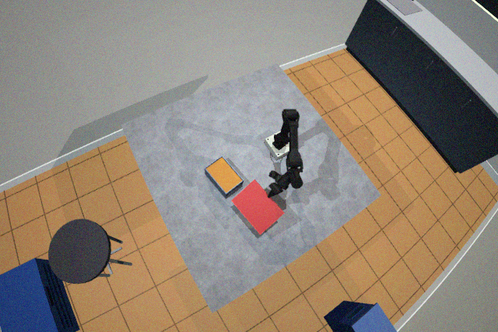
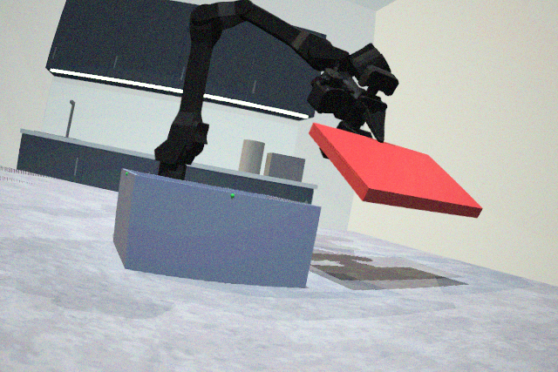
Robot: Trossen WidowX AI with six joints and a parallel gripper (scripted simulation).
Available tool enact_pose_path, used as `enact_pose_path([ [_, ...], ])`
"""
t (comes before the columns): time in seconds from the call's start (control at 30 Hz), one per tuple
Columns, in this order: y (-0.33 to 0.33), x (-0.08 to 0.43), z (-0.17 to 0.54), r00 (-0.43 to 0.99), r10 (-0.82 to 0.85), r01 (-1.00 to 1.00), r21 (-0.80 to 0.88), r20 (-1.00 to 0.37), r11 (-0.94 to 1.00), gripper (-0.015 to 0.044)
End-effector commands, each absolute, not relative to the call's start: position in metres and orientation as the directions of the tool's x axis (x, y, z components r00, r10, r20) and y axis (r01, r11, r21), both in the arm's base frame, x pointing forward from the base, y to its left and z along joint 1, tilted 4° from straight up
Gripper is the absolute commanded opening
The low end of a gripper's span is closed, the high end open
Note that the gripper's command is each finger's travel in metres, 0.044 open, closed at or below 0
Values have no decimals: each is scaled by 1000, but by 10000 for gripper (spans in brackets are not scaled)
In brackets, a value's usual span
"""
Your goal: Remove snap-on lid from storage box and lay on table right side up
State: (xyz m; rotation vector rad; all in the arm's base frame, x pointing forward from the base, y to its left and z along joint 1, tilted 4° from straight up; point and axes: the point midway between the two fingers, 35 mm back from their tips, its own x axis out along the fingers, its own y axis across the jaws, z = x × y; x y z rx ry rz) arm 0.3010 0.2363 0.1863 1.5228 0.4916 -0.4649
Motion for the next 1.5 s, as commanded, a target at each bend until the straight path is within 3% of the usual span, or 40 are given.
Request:
enact_pose_path([
  [0.0,236,301,181,819,15,574,819,-574,6,0],
  [1.47,236,304,146,819,15,573,819,-574,6,0],
])
